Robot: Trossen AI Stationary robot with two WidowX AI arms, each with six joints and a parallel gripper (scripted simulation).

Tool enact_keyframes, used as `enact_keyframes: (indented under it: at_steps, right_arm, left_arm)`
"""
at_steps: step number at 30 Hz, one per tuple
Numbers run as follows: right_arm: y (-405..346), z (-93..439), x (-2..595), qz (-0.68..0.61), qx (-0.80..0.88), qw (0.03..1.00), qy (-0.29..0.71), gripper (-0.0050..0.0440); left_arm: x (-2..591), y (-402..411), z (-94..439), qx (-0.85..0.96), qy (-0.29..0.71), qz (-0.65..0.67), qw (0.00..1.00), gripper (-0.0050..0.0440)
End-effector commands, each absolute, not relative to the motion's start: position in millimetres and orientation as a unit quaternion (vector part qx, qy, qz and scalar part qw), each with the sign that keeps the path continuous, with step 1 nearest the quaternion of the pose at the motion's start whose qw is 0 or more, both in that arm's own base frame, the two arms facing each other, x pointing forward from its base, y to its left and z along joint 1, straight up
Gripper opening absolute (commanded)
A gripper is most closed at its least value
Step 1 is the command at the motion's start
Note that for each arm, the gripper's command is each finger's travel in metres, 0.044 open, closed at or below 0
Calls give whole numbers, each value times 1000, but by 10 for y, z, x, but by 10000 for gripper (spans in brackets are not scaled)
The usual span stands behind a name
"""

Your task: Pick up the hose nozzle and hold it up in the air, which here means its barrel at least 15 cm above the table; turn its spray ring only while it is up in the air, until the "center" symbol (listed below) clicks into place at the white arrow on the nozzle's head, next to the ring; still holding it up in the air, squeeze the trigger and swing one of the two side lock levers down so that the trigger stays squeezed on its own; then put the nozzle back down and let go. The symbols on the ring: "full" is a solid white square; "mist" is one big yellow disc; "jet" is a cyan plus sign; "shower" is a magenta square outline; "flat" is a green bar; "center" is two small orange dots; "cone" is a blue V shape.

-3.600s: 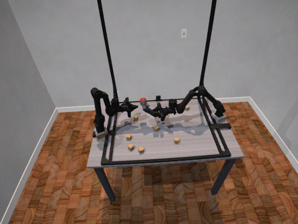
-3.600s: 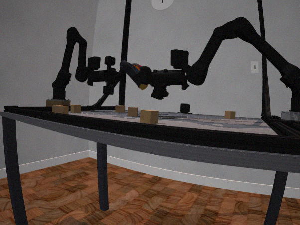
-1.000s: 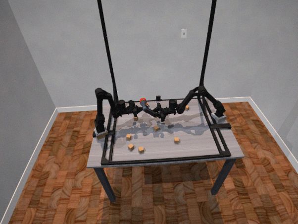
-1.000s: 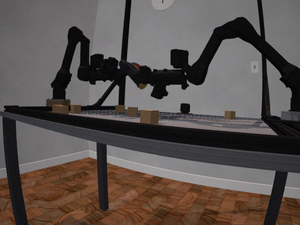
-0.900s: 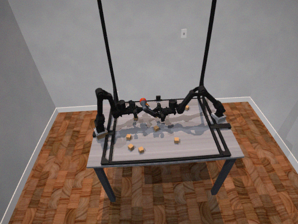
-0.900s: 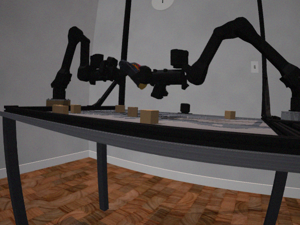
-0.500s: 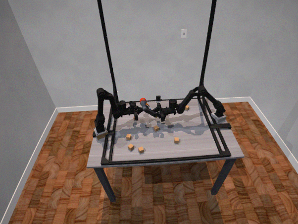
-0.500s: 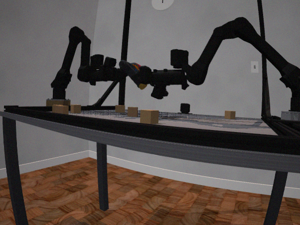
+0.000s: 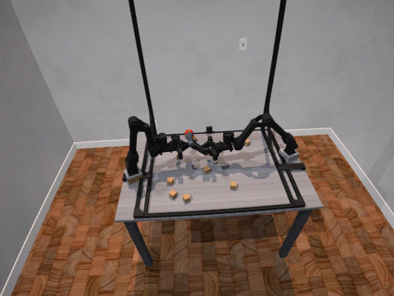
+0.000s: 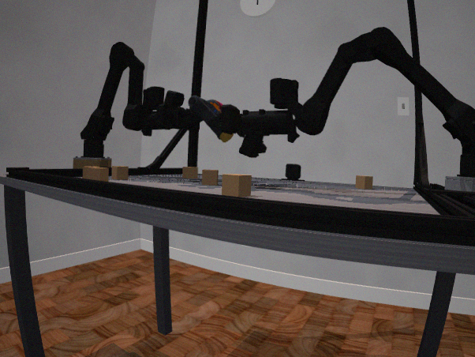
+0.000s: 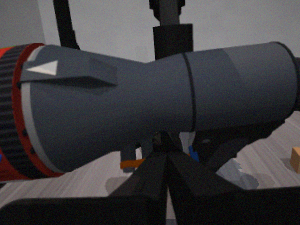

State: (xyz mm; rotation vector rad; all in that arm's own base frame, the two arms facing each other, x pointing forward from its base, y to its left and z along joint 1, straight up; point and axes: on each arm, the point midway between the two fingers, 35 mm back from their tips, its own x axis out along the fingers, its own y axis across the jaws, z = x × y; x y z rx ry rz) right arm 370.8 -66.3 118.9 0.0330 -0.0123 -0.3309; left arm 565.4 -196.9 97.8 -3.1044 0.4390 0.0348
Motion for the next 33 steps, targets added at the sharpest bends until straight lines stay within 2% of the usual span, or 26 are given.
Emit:
enact_keyframes:
  at_steps: [1, 33]
  right_arm:
    - [-663, 1154, 3719, -166, 19, 986, -3, 0]
    - [-622, 1156, 3731, -166, 19, 986, -3, 0]
  left_arm:
    - [5657, -2009, 1051, -989, 145, 0, 0, 0]
    - [5657, -2009, 1051, -989, 145, 0, 0, 0]
